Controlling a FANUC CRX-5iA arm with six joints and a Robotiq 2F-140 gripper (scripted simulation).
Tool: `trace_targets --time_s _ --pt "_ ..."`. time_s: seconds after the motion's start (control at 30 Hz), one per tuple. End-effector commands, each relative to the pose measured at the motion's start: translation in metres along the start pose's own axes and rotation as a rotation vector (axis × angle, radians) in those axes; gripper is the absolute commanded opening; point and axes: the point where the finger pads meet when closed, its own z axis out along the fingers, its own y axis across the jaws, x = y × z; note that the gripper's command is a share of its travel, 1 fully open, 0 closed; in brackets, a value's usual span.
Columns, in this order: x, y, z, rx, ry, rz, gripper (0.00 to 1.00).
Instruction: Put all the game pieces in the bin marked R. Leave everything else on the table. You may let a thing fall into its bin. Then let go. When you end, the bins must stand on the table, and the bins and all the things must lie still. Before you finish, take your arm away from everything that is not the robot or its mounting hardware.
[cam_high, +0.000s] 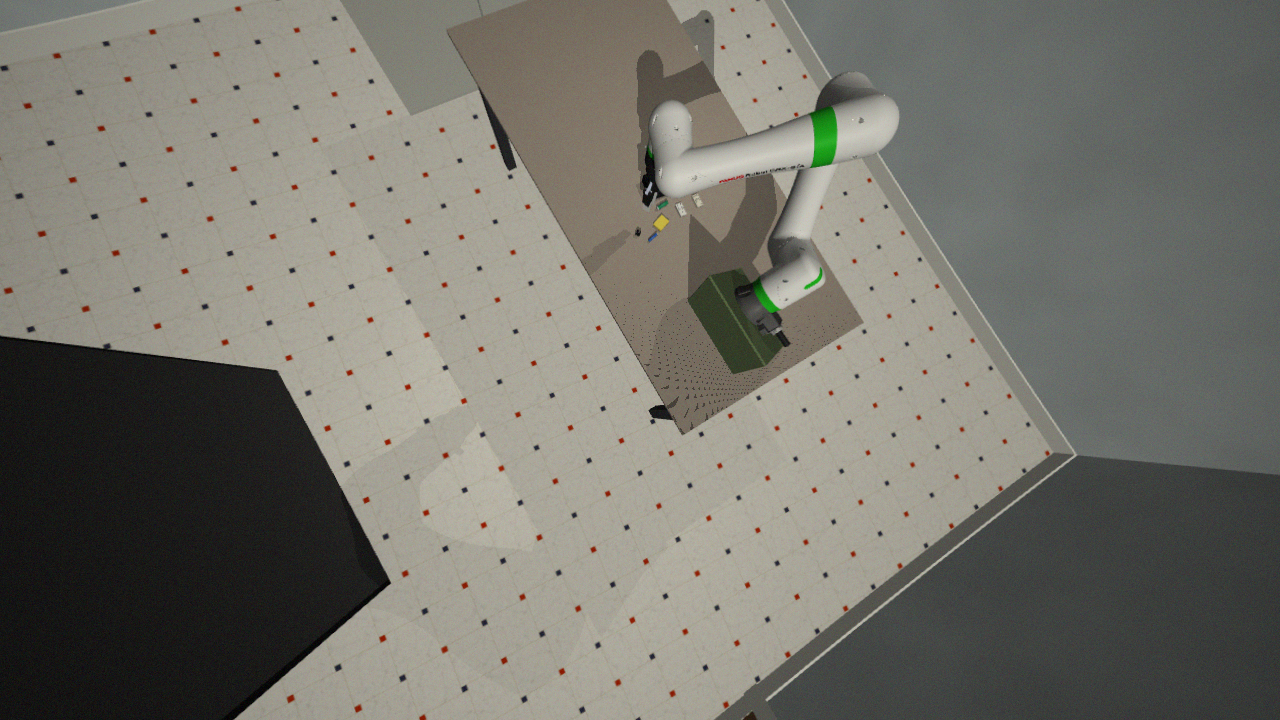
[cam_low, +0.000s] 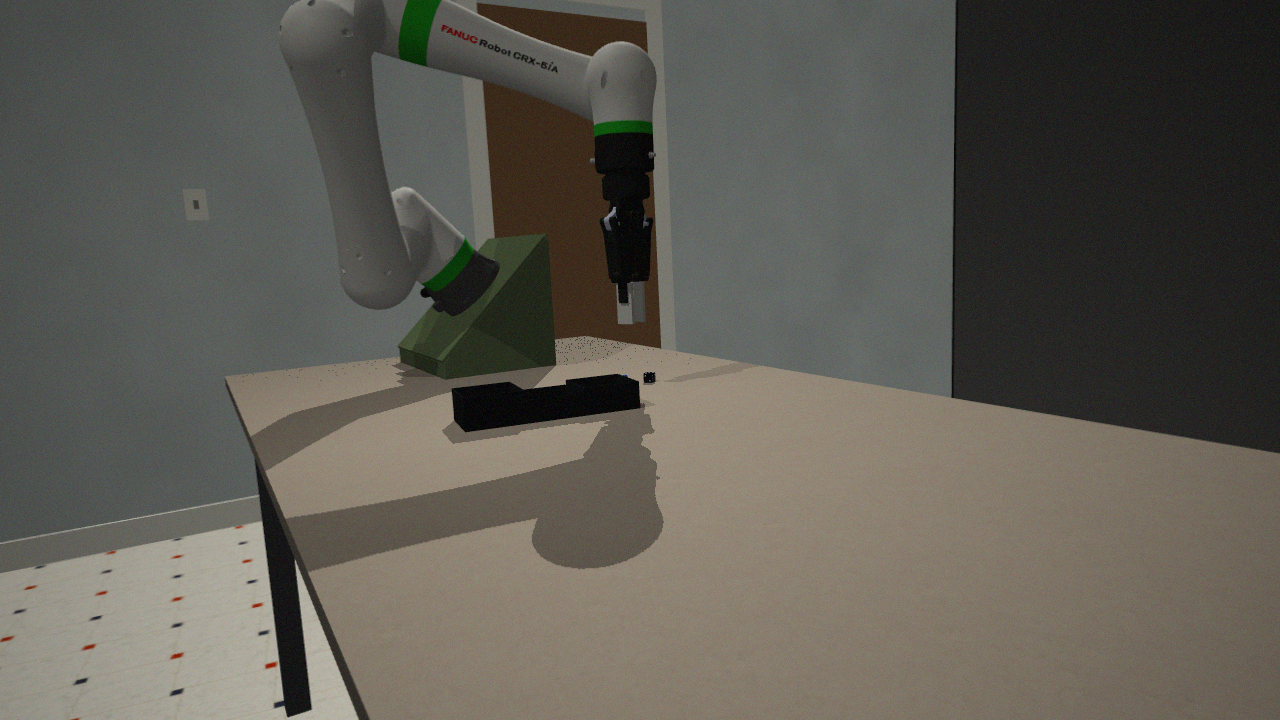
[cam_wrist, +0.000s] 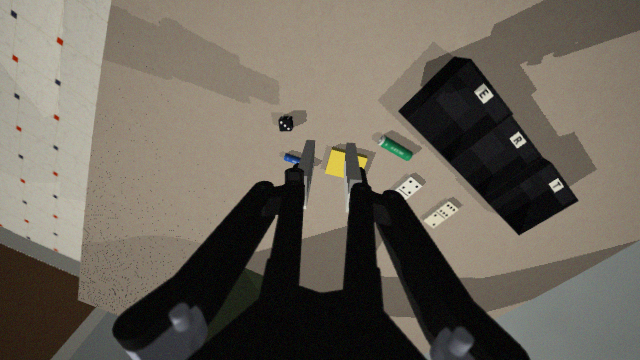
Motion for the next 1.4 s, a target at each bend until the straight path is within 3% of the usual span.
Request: trace_targets --time_s 0.0,0.27,1.37 --pt "-0.003 -0.036 0.018 0.004 0.006 -0.085 0.19" --pt "-0.005 -0.063 0.03 0.004 0.006 -0.085 0.19" --pt "-0.005 -0.059 0.034 0.004 0.006 -0.085 0.19"
